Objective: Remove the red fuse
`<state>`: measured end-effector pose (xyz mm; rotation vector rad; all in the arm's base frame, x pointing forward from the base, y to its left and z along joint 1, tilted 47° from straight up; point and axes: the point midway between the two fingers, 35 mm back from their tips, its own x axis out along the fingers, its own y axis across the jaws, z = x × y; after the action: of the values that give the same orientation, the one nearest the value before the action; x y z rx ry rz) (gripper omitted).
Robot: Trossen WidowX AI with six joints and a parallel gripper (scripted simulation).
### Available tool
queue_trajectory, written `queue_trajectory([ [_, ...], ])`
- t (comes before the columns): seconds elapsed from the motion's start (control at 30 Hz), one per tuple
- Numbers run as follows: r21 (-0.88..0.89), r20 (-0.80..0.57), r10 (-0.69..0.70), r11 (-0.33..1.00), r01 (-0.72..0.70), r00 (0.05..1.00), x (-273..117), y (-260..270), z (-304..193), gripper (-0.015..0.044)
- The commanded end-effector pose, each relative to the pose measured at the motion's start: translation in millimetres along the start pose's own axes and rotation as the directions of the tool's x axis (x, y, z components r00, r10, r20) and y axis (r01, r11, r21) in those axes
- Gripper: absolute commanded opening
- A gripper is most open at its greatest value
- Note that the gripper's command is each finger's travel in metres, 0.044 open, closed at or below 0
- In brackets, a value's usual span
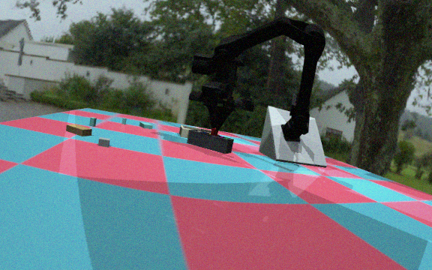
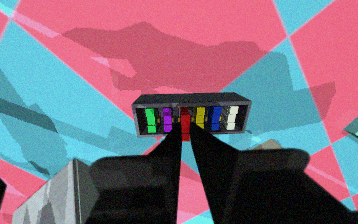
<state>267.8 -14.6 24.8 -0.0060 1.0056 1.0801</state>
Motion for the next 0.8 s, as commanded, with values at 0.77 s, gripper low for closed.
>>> queue_trajectory([
  [0.77,-0.001,0.0,-0.004,1.0,0.004,1.0,-15,0,0,0.0],
])
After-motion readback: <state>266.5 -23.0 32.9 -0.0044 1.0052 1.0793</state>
